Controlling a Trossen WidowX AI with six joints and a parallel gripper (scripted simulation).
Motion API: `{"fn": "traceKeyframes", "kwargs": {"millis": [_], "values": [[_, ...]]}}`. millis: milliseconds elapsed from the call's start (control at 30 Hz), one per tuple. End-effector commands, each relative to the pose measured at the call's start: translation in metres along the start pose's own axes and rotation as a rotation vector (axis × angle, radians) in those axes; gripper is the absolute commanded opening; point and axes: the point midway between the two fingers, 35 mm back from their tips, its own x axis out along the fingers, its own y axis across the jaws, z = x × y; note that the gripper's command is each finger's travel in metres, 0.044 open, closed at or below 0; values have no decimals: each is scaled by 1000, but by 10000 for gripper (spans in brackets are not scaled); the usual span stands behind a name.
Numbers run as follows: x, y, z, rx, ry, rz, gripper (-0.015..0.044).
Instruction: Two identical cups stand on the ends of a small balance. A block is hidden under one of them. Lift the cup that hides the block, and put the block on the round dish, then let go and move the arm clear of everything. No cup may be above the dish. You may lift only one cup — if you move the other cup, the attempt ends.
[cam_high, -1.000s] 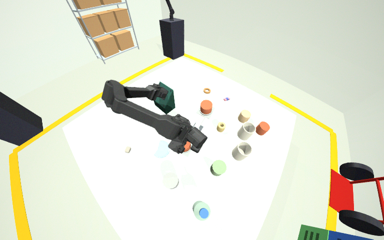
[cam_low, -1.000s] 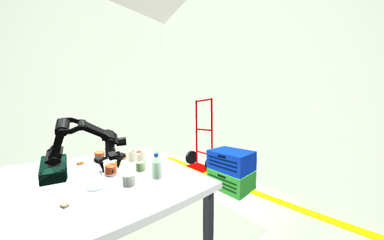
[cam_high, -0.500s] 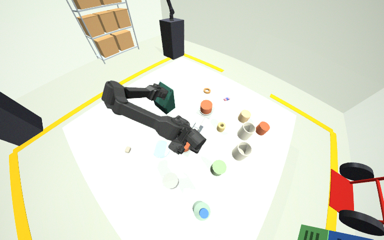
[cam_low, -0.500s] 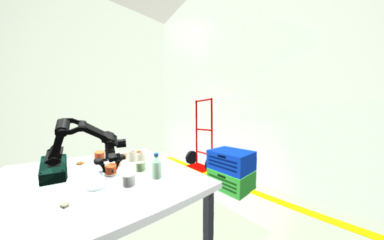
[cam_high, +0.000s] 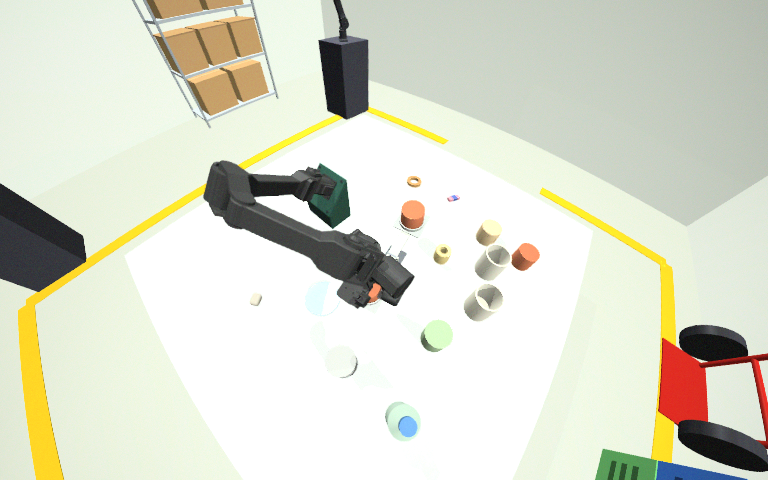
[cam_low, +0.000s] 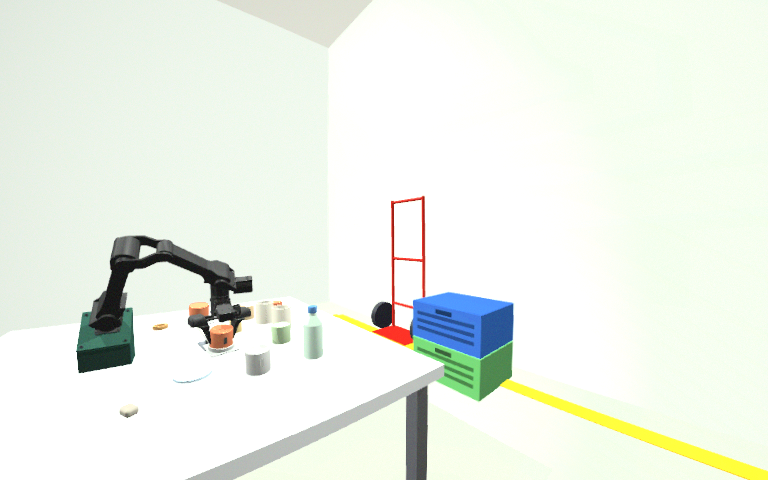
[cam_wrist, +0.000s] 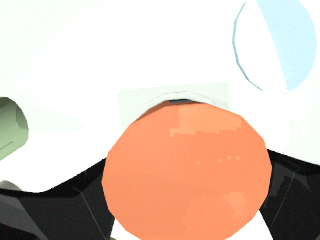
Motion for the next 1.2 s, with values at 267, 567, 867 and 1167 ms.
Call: {"fn": "traceKeyframes", "kwargs": {"millis": [267, 567, 867, 1167], "values": [[-16, 4, -1, 2, 5, 5, 0], [-27, 6, -1, 2, 7, 6, 0], [-39, 7, -2, 2, 9, 6, 0], [-50, 8, -2, 1, 11, 7, 0]]}}
